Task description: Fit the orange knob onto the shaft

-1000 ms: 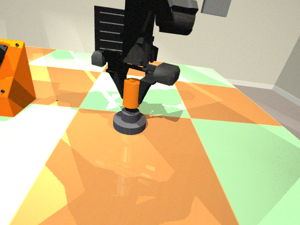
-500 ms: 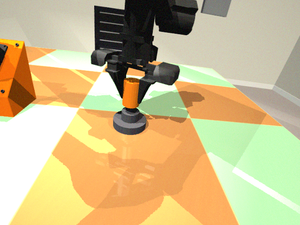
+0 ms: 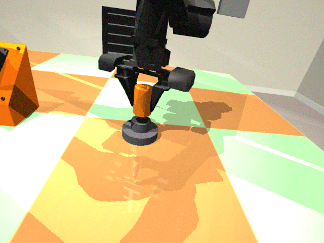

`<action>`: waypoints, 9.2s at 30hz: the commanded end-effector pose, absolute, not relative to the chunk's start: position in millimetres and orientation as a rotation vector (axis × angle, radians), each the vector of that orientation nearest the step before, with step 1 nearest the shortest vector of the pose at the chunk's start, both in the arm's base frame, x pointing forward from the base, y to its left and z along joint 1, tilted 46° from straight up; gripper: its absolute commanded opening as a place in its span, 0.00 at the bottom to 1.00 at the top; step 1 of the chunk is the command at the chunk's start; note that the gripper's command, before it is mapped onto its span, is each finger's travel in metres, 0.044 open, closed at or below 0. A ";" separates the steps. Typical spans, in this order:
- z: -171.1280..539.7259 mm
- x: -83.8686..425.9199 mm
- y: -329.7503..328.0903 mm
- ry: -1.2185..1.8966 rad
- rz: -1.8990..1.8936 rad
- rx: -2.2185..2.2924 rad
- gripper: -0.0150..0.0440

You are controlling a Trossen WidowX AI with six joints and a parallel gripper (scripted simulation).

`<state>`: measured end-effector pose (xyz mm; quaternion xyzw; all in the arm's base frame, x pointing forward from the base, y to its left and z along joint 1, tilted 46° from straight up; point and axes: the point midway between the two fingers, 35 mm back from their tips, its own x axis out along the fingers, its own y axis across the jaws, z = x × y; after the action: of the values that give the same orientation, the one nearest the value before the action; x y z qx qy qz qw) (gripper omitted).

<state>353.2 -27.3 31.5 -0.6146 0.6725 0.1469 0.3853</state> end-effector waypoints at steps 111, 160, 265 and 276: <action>29.8 351.9 -27.5 1.701 0.375 -1.572 0.25; 33.9 357.6 -25.4 1.704 0.423 -1.610 0.25; 19.1 353.5 -39.2 1.706 0.436 -1.609 0.52; 19.1 353.5 -39.2 1.706 0.436 -1.609 1.00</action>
<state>353.4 -39.3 18.9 -0.6269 0.6649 0.1703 0.3687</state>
